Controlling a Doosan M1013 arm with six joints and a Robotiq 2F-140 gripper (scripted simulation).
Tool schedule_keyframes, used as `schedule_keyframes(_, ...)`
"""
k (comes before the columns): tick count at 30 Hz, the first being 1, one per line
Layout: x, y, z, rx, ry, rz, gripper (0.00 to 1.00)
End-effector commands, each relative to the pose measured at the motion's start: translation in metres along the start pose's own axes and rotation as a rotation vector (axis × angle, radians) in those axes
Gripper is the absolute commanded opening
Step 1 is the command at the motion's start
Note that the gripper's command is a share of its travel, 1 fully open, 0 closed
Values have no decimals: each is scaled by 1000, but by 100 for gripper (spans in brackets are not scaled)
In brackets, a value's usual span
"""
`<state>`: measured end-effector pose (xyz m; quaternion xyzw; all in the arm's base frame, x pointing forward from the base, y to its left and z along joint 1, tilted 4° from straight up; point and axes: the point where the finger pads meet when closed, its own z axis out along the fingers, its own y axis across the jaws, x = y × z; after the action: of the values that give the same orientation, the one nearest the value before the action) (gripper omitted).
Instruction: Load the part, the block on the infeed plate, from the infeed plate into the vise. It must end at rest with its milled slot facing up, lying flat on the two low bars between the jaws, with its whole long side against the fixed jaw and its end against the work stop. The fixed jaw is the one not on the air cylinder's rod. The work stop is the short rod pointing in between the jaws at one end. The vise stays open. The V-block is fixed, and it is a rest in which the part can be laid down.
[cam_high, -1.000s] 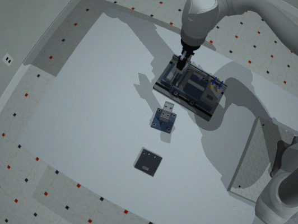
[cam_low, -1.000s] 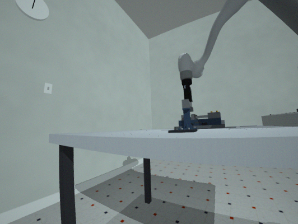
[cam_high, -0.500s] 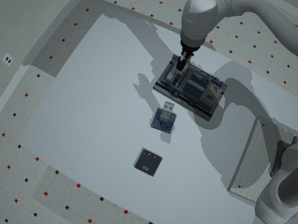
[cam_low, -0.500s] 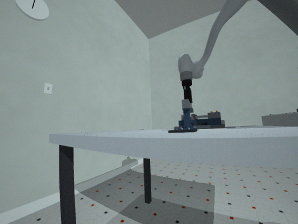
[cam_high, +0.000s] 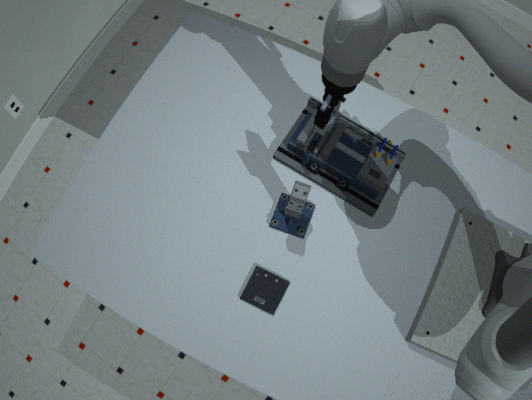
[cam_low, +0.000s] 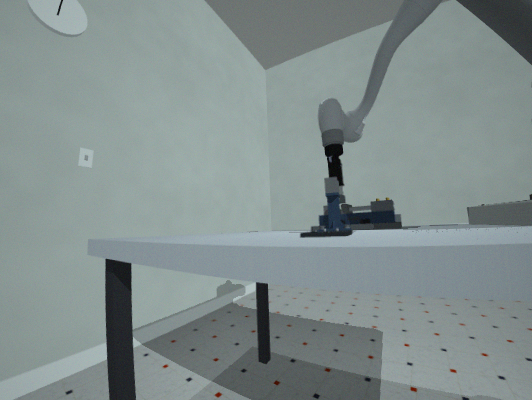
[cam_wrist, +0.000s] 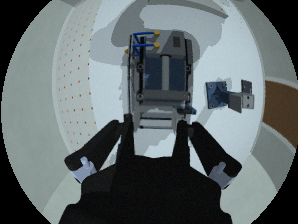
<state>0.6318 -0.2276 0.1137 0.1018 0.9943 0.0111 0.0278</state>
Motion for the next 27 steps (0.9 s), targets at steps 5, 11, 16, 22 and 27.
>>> schedule_keyframes(5,1,4,8,-8,0,-2,0)
schedule_keyframes(11,1,4,9,-8,0,-2,0)
schedule_keyframes(16,1,4,10,-8,0,-2,0)
schedule_keyframes(22,1,4,10,-8,0,-2,0)
schedule_keyframes(27,1,4,10,-8,0,-2,0)
